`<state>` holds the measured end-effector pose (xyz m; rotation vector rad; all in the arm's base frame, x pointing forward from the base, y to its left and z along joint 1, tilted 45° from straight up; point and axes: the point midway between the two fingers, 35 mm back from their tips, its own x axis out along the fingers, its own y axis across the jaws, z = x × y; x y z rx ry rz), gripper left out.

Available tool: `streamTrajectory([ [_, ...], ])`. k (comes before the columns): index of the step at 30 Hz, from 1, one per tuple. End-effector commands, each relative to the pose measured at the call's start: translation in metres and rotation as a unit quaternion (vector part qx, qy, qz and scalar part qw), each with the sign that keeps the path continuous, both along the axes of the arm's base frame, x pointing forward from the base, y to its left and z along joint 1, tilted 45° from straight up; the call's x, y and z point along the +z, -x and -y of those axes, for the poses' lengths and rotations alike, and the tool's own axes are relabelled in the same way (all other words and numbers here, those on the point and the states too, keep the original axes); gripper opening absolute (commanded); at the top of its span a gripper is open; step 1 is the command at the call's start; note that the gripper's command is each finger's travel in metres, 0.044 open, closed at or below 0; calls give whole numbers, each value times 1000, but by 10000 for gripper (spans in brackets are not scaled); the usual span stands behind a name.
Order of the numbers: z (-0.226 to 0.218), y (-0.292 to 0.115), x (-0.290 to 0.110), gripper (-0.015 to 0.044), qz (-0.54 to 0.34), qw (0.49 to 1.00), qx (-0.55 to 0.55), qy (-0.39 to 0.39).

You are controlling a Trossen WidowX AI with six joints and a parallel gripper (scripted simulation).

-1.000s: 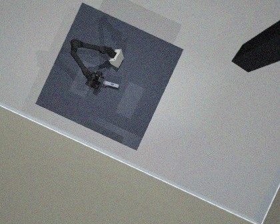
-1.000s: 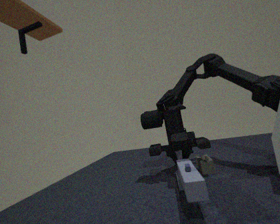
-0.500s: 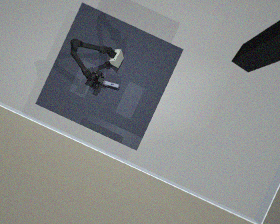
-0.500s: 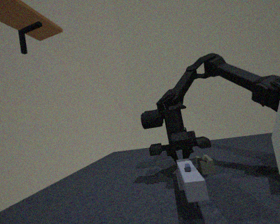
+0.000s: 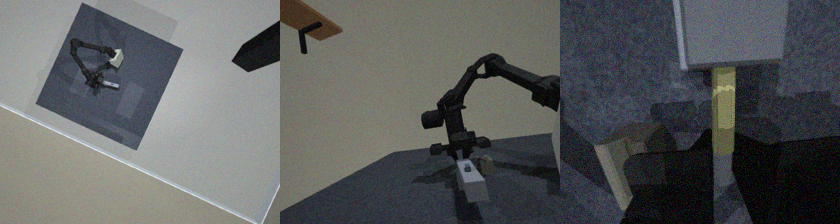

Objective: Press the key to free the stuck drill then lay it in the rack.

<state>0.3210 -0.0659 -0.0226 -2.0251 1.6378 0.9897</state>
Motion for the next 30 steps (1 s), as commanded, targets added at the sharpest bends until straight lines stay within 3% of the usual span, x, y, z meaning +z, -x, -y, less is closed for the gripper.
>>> streamTrajectory([
  [1, 3, -2, 5, 0, 3, 1000, 1, 1],
  [30, 27, -16, 33, 0, 3, 1000, 1, 1],
])
